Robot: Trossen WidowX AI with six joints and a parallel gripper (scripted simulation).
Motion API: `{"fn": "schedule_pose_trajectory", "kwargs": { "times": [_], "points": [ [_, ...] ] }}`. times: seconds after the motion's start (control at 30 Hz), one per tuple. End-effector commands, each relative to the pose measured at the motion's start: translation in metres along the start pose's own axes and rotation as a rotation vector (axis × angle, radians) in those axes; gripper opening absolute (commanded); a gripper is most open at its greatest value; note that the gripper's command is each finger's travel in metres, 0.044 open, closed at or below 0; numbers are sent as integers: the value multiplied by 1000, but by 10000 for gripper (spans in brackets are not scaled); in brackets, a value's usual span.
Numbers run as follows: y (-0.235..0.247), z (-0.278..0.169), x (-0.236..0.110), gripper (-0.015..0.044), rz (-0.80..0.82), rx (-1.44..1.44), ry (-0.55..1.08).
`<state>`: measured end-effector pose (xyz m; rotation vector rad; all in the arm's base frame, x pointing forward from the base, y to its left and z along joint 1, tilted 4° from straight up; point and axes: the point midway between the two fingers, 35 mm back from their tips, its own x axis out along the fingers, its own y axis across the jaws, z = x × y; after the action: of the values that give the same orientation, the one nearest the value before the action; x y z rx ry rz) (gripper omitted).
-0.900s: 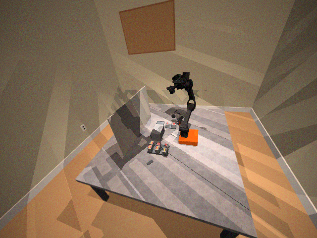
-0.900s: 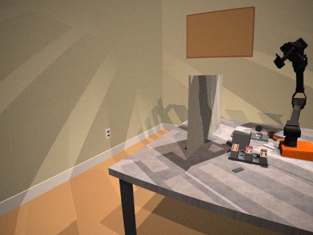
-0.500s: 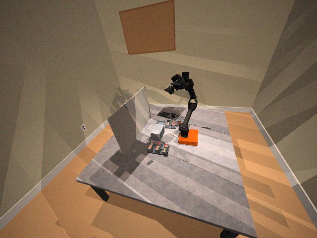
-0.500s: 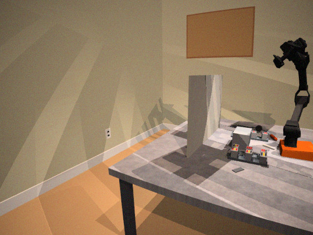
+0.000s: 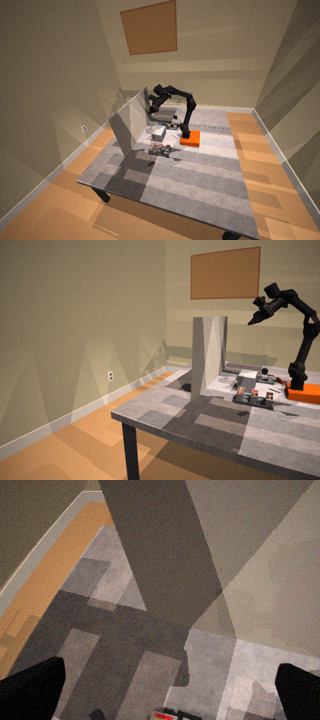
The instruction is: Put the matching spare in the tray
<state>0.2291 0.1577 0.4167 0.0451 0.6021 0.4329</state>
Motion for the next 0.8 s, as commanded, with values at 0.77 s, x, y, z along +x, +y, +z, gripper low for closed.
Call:
{"fn": "schedule_pose_trajectory", "kwargs": {
  "times": [0.77],
  "points": [
    [-201, -98, 145, 440, -342, 230, 844]
  ]
}}
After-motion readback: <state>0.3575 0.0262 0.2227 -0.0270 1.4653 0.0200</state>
